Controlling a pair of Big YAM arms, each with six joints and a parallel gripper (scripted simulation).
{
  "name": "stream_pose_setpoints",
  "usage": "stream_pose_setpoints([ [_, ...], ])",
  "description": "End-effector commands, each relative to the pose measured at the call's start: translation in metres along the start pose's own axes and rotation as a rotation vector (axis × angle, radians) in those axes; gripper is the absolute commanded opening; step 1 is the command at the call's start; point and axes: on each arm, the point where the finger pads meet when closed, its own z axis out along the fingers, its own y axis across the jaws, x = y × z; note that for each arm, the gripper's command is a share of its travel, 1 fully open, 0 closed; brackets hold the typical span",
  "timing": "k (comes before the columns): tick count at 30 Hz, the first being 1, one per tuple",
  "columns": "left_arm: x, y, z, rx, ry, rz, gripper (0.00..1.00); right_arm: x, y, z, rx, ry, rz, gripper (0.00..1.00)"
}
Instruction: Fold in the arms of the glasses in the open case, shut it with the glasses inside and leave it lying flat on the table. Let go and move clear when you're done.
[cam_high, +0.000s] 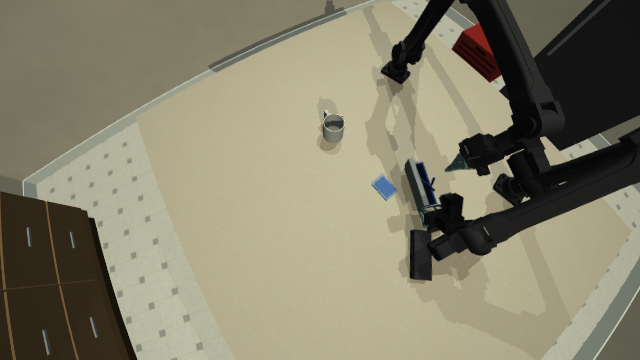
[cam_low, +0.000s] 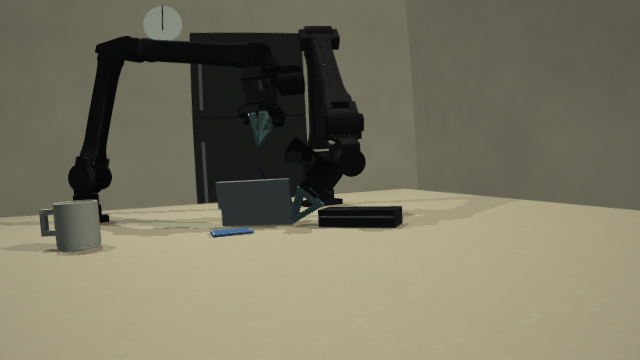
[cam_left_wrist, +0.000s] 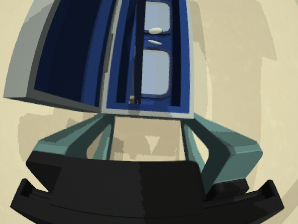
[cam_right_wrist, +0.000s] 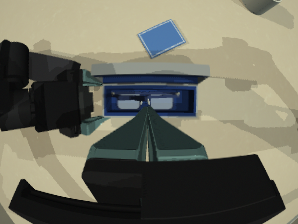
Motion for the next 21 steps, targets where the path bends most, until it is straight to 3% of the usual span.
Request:
stream_pose_setpoints([
  [1, -0.002, 0.003, -0.011, -0.021, 0.004, -0.004, 0.57, -0.01, 0.016, -0.002, 0.007, 0.005, -0.013, 0.0],
  [12, -0.002, 0.003, -0.011, -0.021, 0.004, -0.004, 0.57, -0.032, 0.027, -0.011, 0.006, 0.003, 0.003, 0.0],
  [16, -0.002, 0.003, -0.011, -0.021, 0.004, -0.004, 0.57, -0.018, 0.028, -0.016, -0.003, 0.004, -0.013, 0.0],
  [17, -0.002, 0.003, -0.011, -0.021, 0.004, -0.004, 0.57, -0.033, 0.027, -0.013, 0.0, 0.002, 0.019, 0.0],
  [20, -0.002, 0.003, -0.011, -0.021, 0.004, -0.004, 0.57, -0.026, 0.024, -0.009, 0.012, 0.002, 0.002, 0.0],
  [21, -0.002, 0.003, -0.011, -0.021, 0.004, -0.004, 0.57, -0.019, 0.02, 0.004, 0.021, 0.002, -0.001, 0.0],
])
